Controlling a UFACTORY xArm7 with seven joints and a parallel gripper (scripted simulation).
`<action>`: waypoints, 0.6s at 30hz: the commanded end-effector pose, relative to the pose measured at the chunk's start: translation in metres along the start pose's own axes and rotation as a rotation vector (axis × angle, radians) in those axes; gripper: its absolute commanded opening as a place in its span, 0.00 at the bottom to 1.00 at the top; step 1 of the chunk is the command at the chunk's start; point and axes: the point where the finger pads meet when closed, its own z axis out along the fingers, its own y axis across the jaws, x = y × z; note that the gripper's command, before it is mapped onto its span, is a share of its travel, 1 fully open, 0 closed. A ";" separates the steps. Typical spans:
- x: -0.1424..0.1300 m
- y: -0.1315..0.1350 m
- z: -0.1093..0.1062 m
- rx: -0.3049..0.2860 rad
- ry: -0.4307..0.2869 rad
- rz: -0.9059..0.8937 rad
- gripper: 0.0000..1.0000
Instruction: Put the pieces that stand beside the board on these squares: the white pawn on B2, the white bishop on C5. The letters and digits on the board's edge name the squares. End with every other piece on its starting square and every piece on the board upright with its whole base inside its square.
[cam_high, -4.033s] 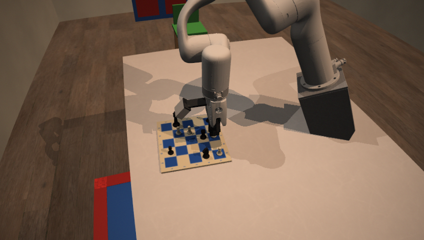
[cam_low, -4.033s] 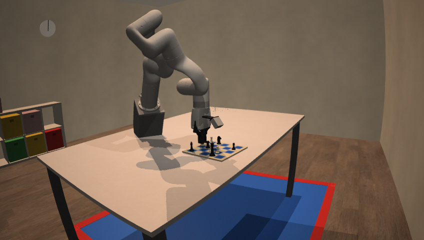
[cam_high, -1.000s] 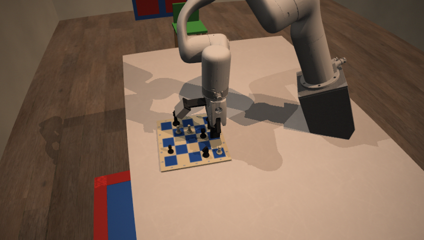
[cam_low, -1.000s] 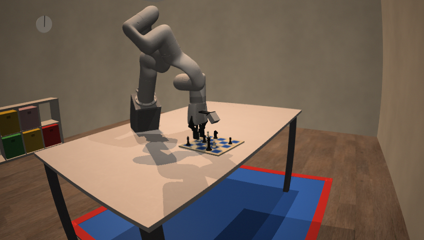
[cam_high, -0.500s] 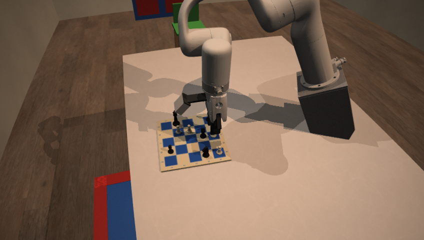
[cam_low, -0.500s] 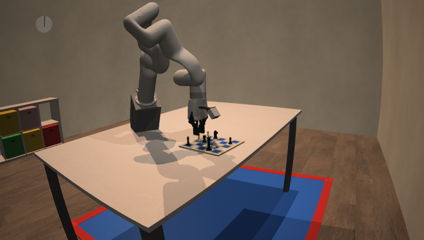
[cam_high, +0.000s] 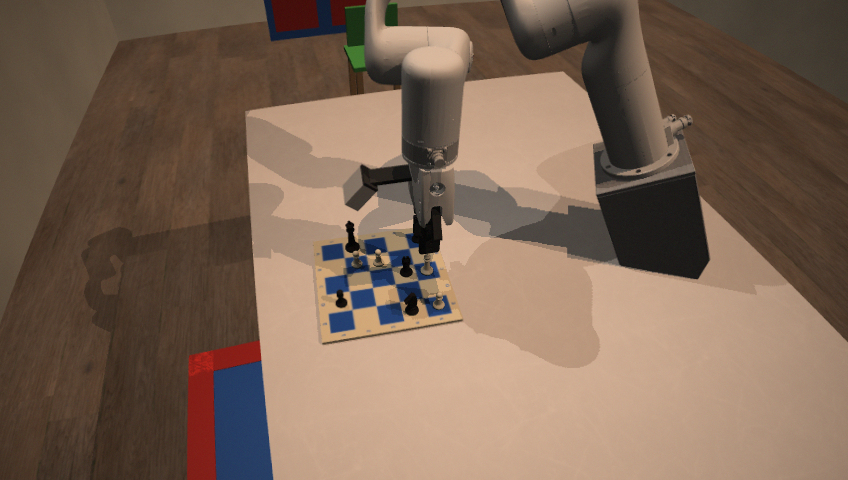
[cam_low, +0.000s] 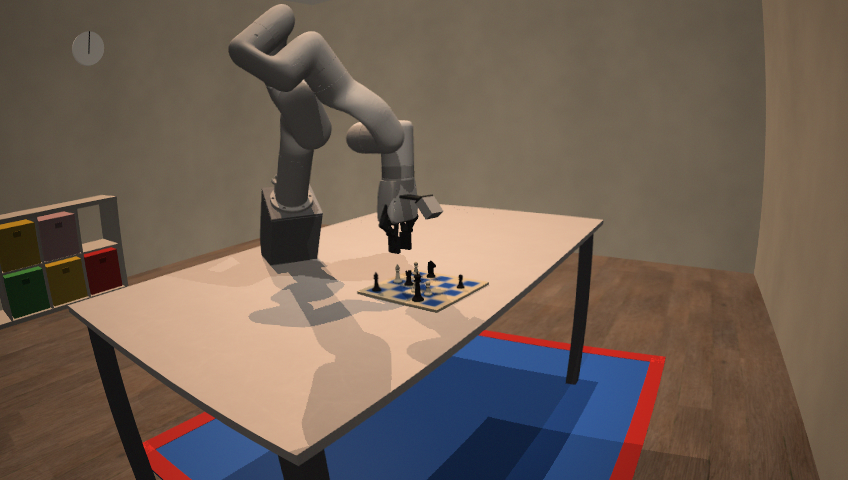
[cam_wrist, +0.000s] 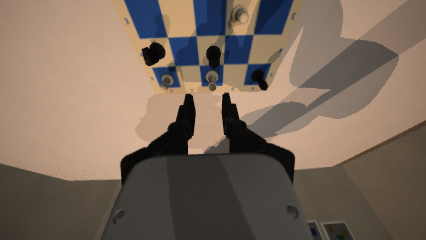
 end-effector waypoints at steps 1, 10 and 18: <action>-0.004 0.006 -0.028 0.002 -0.006 -0.001 0.37; -0.004 0.006 -0.029 0.002 -0.006 -0.001 1.00; -0.004 0.006 -0.029 0.002 -0.006 -0.001 1.00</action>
